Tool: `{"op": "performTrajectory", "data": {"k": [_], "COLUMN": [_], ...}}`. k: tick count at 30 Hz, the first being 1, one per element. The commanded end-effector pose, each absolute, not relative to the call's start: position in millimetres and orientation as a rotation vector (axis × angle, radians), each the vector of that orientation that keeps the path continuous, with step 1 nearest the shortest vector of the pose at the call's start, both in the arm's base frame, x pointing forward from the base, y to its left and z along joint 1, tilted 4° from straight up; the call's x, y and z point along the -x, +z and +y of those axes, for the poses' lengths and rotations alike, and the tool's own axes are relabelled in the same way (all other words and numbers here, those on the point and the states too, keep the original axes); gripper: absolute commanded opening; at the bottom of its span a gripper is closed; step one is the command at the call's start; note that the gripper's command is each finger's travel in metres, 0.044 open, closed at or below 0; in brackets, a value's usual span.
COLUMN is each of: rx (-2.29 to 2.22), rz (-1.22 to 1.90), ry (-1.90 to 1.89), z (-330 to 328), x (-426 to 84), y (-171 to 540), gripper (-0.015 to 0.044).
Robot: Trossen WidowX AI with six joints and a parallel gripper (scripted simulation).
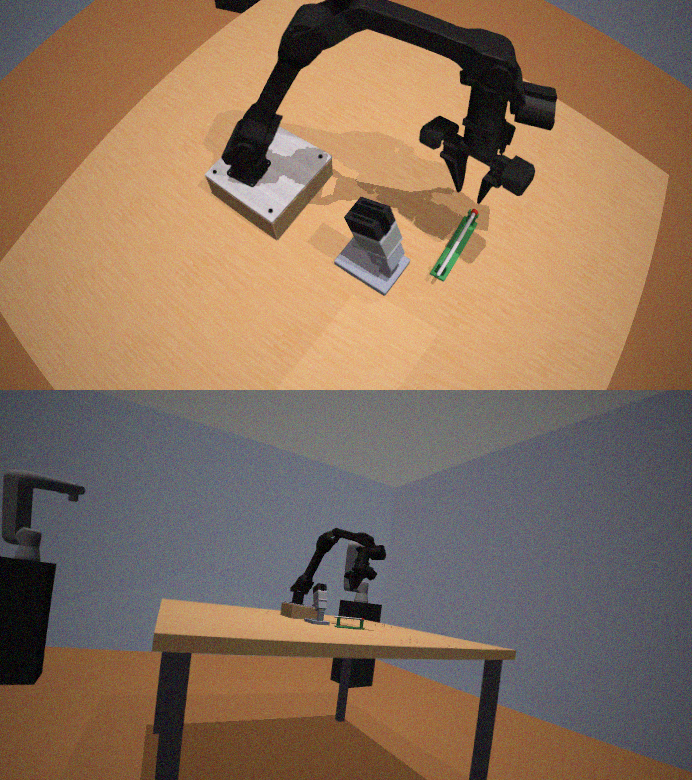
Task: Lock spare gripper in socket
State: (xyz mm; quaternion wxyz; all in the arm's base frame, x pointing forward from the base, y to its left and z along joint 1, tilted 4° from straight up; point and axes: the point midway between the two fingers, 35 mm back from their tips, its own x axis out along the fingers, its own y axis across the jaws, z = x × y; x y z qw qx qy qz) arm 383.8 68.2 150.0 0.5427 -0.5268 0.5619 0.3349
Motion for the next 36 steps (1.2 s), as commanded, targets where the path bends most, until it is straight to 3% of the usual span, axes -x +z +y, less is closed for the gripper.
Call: {"op": "performTrajectory", "data": {"k": [1,36], "rx": [1.268,1.268], "rz": [1.381,1.381], "ry": [1.027,1.028], "z": [51,59], "x": [-401,-405], "y": [120,29], "gripper": [0.0180,0.0180]}}
